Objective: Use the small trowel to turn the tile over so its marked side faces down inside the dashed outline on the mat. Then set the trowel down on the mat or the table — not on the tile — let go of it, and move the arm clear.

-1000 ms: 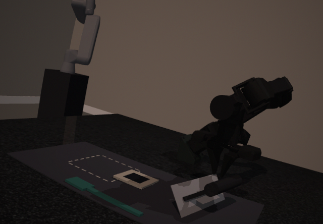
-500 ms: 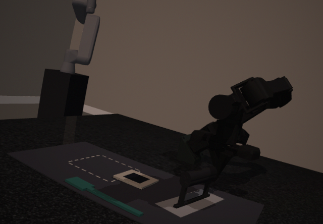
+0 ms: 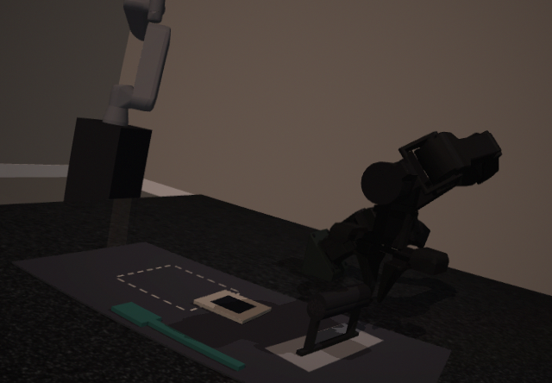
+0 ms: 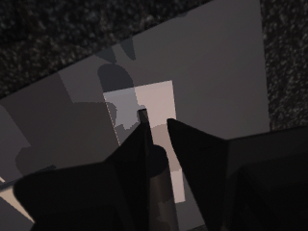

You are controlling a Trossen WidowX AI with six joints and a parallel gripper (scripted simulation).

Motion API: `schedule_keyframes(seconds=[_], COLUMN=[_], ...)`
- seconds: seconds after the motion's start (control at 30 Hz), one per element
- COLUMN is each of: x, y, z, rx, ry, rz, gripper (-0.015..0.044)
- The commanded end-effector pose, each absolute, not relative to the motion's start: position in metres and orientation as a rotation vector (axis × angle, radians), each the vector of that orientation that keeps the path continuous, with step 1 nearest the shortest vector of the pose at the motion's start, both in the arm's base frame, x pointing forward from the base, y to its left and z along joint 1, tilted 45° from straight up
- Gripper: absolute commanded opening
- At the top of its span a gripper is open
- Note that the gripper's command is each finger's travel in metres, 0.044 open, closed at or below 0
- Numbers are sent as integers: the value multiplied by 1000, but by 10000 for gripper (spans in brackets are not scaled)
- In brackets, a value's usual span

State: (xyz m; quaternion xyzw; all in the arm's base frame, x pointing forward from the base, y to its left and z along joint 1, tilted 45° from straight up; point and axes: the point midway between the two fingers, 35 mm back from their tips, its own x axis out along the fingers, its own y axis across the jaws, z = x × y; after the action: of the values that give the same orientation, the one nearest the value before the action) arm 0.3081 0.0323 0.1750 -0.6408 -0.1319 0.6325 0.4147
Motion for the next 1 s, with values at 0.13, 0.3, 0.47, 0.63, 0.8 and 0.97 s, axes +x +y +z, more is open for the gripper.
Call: schedule_keyframes(seconds=[0.13,0.3,0.47,0.63,0.8,0.97], x=[320,326,329,330,329,330], y=[48,59,70,72,70,70], z=[204,222,241,243,241,241], rx=[-1613,-1614,-1614,-1614,-1619,-1618], ry=[-332,-334,-337,-337,-348,-346], rz=[1592,1592,1591,1591,1586,1586], gripper=[100,100,100,100,100,100])
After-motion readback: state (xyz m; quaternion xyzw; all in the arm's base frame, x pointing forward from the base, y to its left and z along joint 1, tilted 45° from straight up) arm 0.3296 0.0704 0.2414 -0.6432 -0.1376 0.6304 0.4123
